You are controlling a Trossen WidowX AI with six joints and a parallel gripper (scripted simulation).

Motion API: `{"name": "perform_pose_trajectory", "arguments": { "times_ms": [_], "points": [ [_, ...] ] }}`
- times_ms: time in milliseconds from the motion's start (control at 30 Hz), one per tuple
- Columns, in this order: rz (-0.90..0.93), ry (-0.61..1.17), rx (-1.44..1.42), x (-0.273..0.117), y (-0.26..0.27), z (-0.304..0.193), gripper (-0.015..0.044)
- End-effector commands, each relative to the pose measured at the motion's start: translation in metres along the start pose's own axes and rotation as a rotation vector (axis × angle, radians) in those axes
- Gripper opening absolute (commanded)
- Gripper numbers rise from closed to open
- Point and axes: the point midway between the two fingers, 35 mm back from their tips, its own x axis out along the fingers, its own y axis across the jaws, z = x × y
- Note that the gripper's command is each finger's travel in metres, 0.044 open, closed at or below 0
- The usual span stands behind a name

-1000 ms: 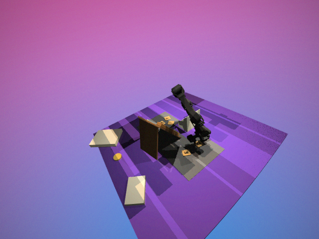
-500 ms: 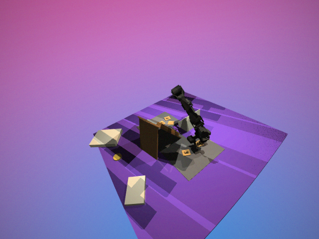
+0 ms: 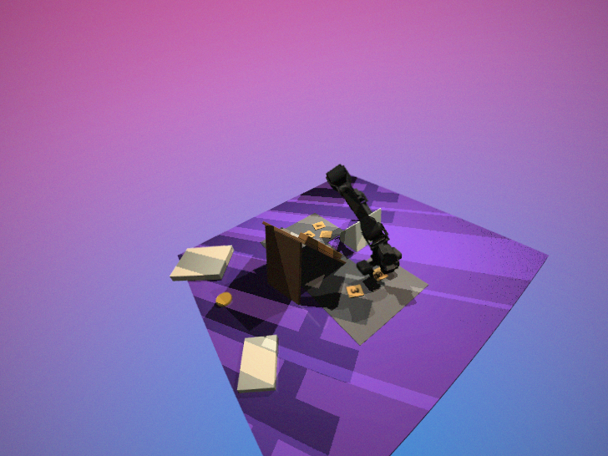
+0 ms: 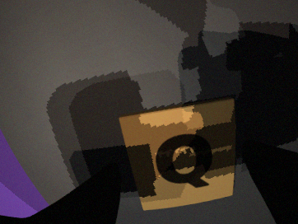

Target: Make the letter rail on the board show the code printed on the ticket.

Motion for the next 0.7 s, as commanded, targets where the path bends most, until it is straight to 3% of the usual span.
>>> {"name": "perform_pose_trajectory", "arguments": {
  "times_ms": [0,200,667],
  "points": [
    [-0.005,0.0,-0.003,0.0007,-0.0007,0.0,0.034],
    [-0.005,0.0,-0.003,0.0007,-0.0007,0.0,0.034],
    [-0.005,0.0,-0.004,0.0007,0.0,0.0001,0.0247]
  ]
}}
